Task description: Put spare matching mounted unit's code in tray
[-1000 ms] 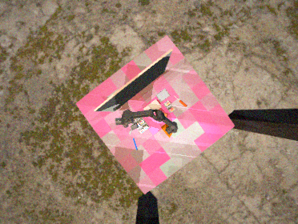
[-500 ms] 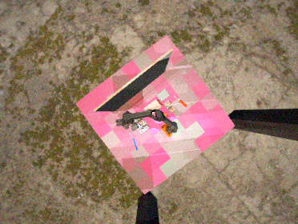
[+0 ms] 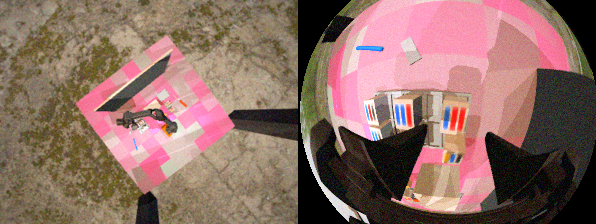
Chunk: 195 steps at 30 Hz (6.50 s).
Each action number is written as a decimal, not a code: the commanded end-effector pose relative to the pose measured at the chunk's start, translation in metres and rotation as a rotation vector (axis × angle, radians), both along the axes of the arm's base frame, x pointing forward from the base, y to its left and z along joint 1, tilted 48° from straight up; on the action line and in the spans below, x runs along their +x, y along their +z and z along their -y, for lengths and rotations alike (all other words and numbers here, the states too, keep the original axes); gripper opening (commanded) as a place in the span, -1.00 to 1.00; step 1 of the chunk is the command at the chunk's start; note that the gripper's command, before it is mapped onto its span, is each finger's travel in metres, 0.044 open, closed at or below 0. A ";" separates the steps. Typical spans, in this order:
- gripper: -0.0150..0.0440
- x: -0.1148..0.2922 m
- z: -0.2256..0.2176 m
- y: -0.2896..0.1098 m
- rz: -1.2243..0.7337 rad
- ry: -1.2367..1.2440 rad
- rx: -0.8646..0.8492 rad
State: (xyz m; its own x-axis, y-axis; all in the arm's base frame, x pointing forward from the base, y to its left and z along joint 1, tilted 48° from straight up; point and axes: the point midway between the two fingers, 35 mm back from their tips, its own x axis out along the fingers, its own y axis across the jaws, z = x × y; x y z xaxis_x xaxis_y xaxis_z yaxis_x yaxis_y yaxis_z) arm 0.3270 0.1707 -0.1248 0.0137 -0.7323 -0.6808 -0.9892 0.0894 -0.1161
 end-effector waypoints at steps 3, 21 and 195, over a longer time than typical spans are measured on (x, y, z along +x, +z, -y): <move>0.53 0.001 0.009 -0.008 -0.003 0.002 -0.004; 0.53 0.001 0.031 -0.028 -0.002 0.002 -0.005; -0.49 -0.010 0.243 0.342 -0.015 0.022 -0.044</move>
